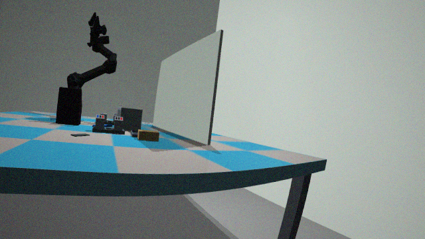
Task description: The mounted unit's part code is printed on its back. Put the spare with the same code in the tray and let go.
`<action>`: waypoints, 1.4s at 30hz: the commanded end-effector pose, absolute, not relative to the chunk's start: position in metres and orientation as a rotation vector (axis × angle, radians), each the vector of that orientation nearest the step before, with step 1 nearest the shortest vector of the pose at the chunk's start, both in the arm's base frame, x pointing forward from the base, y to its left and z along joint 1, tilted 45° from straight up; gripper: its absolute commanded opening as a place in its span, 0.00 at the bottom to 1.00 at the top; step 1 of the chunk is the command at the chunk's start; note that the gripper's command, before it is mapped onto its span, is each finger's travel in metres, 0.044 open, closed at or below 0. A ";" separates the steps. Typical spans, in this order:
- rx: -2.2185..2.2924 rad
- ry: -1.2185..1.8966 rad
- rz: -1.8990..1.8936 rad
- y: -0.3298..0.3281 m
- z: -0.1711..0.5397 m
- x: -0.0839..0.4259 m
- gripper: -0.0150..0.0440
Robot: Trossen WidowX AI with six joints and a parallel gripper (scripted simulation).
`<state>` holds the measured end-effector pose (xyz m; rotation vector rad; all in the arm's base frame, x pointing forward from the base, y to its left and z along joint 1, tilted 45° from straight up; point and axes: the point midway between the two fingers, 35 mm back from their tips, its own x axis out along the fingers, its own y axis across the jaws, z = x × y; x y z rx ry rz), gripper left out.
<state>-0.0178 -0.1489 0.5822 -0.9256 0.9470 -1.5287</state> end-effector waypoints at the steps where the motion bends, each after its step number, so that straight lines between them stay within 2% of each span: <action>1: -0.926 0.947 -1.529 -0.149 0.582 -0.018 0.98; 8: -0.925 0.954 -1.556 -0.148 0.584 -0.026 1.00; 14: -0.811 0.973 -1.838 -0.123 0.591 -0.099 1.00; 21: -0.643 0.959 -2.220 -0.063 0.590 -0.170 1.00; 28: -0.478 0.894 -2.635 0.028 0.583 -0.213 1.00; 35: -0.274 0.785 -3.019 0.135 0.561 -0.221 1.00; 42: -0.051 0.622 -3.375 0.239 0.527 -0.186 1.00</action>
